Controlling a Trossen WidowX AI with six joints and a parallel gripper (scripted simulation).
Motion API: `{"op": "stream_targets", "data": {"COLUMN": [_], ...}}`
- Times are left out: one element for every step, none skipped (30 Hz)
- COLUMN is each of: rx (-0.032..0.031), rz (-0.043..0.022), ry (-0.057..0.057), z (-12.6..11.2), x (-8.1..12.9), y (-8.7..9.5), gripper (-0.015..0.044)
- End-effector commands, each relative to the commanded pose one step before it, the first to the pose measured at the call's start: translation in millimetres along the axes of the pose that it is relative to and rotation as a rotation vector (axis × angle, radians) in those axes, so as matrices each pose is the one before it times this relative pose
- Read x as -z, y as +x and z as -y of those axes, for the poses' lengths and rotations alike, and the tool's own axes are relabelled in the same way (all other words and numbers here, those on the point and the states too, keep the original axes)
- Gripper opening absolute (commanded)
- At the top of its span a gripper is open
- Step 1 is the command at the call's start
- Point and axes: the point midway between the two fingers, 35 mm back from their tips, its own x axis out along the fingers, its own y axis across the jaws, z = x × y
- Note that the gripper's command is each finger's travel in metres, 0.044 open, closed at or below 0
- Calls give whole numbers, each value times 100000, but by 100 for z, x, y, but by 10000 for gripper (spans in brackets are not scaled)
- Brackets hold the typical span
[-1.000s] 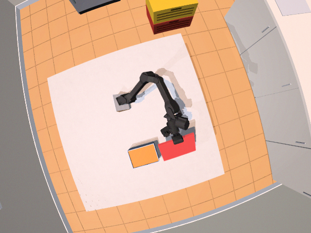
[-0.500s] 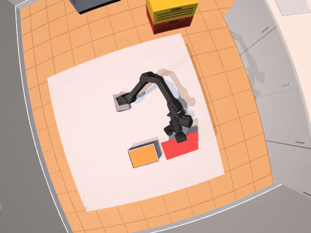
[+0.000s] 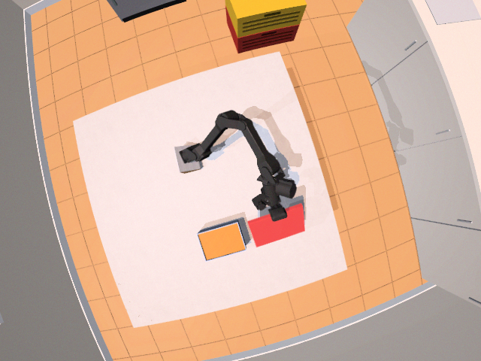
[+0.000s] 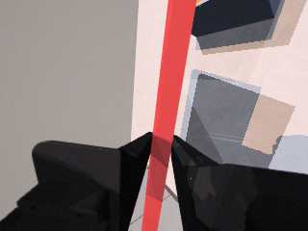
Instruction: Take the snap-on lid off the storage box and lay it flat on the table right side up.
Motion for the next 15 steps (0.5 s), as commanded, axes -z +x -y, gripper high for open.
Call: {"op": "stream_targets", "data": {"rx": [-1830,-3,-3,-3,-3,-3,-3,-2,-2,-2,-2,-2,-2,-2,-2], "rz": [-24,-6,-6,-6,-6,-6,-6,-6,-6,-6,-6,-6,-6,-6,-6], "ry": [380,4,4,4,4,4,4,4,4,4,4,4,4,4,4], "z": [-75,60,60,60,60,60,60,60,60,60,60,60,60,60,60], "x": [39,0,1,1,1,1,1,1,1,1,1,1,1,1,1], "y": [-76,50,50,50,50,50,50,50,49,49,50,50,50,50,50], "gripper": [0,0,0,0,0,0,0,0,0,0,0,0,0,0,0]}}
